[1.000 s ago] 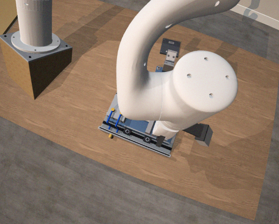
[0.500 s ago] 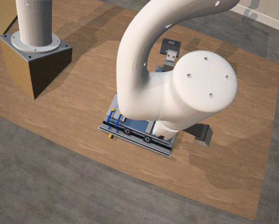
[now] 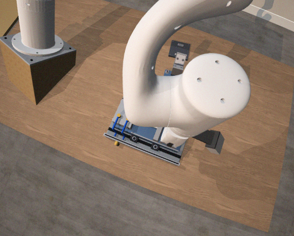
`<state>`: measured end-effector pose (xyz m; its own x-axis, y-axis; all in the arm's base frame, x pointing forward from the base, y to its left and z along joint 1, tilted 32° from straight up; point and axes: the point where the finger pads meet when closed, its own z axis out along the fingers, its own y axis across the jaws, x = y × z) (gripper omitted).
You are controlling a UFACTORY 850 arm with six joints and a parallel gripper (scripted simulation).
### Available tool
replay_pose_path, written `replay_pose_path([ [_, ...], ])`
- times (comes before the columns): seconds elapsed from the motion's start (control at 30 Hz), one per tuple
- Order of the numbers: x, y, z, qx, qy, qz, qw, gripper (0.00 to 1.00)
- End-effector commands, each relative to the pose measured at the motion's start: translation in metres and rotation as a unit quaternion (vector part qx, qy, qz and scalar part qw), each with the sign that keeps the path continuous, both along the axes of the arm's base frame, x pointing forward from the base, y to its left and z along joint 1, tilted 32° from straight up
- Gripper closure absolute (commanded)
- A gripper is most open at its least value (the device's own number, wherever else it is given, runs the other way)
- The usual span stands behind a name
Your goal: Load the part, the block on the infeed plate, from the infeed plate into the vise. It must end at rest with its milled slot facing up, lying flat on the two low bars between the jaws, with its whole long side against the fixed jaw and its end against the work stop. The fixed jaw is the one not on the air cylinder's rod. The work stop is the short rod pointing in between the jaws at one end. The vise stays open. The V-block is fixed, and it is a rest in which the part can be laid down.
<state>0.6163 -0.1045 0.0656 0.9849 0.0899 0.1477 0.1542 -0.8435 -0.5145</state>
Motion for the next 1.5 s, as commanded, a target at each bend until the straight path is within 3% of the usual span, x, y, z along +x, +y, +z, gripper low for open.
replay_pose_path([
  [0.0, 0.001, -0.001, 0.001, 0.0, -0.001, 0.0, 1.0, 1.0],
  [0.17, 0.002, -0.009, -0.004, 0.0, -0.001, 0.0, 1.0, 1.0],
  [0.33, 0.007, -0.039, -0.022, 0.0, -0.001, 0.0, 1.0, 1.0],
  [1.47, 0.007, -0.039, -0.023, 0.0, -0.001, 0.0, 1.0, 1.0],
])
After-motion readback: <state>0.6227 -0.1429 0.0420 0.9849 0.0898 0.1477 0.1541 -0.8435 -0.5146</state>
